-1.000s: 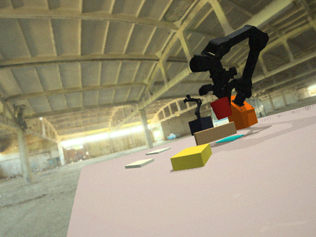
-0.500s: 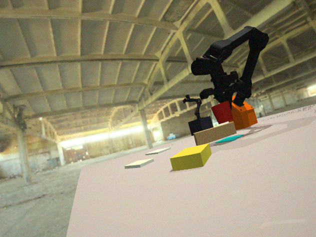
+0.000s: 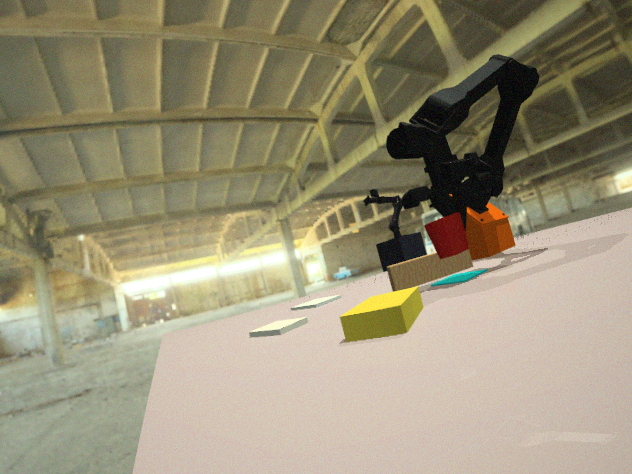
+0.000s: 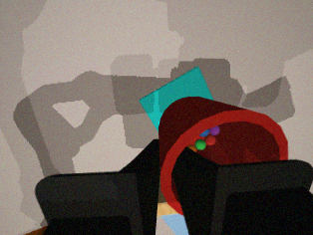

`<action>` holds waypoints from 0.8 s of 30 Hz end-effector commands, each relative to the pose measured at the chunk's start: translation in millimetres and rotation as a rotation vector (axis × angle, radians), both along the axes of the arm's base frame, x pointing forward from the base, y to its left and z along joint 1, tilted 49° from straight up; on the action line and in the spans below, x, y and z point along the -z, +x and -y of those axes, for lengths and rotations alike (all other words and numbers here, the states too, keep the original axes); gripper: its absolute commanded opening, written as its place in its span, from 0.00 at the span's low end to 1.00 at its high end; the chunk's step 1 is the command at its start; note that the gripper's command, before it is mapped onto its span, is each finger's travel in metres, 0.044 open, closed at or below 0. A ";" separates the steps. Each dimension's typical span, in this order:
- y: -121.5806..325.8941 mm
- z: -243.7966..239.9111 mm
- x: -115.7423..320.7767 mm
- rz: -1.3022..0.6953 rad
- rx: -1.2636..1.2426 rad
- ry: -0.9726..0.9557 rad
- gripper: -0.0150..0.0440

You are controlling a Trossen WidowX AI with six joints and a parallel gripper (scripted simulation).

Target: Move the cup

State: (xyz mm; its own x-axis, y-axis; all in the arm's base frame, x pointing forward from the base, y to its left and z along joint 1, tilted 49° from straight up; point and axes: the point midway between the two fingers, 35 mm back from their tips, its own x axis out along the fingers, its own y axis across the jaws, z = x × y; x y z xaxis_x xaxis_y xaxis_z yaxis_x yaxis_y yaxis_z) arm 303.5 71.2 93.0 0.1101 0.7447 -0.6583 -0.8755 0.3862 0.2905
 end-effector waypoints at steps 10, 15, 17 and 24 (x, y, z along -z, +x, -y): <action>2.2 -12.6 10.2 -0.002 0.005 0.007 0.25; 2.9 -17.8 14.4 -0.002 0.005 0.007 0.25; 3.1 -19.9 16.1 -0.002 0.005 0.008 0.25; 3.7 -27.3 21.7 -0.002 0.005 0.009 0.25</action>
State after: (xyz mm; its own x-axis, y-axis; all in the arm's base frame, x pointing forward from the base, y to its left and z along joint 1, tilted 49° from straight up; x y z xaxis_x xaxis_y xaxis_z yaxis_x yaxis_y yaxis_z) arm 306.9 96.0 73.3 0.1111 0.7477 -0.6547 -0.8758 0.3850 0.2912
